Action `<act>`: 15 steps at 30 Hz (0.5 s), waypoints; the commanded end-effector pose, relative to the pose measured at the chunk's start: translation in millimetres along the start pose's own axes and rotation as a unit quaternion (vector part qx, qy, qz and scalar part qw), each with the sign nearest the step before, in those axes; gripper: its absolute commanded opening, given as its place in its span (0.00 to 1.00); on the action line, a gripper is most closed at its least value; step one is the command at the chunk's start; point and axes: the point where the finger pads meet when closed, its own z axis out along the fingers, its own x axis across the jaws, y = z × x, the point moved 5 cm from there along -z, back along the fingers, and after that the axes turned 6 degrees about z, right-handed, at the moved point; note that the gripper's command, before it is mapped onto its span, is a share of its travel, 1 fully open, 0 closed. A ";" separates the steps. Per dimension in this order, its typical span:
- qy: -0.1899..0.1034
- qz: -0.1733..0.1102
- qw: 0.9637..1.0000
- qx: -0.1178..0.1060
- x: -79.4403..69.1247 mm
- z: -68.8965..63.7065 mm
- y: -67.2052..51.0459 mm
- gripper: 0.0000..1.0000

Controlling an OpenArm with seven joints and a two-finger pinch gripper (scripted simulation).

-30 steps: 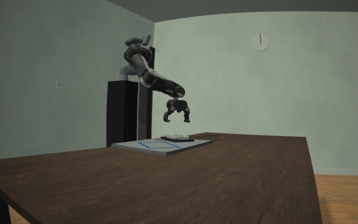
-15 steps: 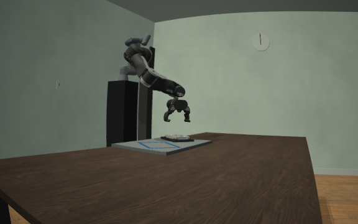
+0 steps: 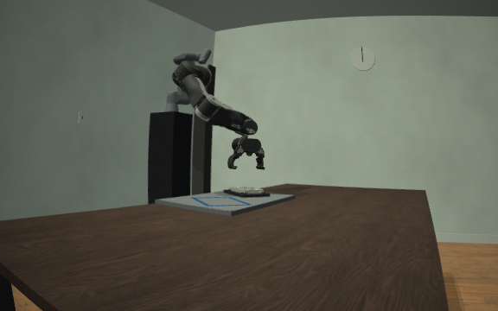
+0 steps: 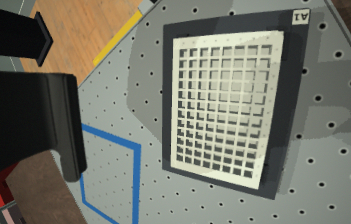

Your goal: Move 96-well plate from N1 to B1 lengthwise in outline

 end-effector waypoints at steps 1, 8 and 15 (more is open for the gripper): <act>0.002 0.000 1.000 0.000 0.7 -0.8 0.0 0.77; 0.002 0.000 1.000 0.001 0.7 21.2 0.2 0.77; 0.003 -0.001 1.000 0.001 0.7 54.2 0.4 0.77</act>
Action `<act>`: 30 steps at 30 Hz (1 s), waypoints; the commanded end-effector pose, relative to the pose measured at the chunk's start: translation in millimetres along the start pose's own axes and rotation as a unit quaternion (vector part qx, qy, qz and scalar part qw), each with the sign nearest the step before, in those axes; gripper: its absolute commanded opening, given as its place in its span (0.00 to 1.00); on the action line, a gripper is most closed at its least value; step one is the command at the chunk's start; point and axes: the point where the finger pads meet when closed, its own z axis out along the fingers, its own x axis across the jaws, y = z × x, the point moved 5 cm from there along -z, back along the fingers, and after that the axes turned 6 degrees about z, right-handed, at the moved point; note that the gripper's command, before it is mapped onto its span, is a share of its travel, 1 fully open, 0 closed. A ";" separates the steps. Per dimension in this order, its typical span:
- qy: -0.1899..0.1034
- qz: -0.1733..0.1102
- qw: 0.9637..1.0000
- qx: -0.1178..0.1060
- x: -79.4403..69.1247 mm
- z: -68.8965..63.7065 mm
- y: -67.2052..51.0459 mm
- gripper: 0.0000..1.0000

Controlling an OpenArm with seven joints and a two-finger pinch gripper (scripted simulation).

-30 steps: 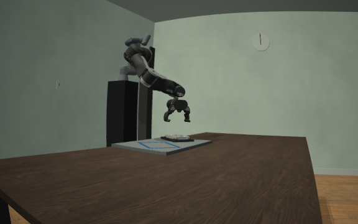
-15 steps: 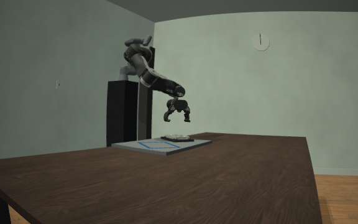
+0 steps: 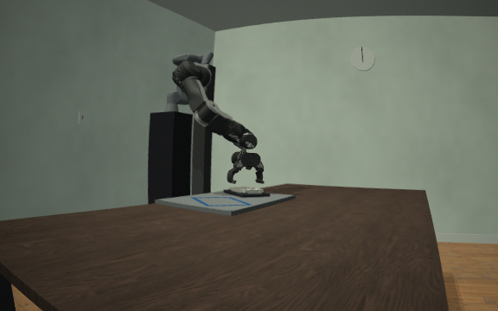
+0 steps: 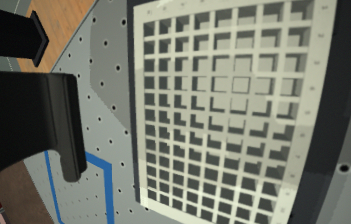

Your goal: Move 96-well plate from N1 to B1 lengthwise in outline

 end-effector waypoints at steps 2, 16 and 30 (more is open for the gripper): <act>0.007 -0.003 1.000 0.003 1.8 -0.5 -1.1 0.77; 0.006 -0.003 1.000 0.003 1.9 7.5 -1.4 0.77; 0.008 -0.005 1.000 0.004 2.2 28.4 -2.4 0.77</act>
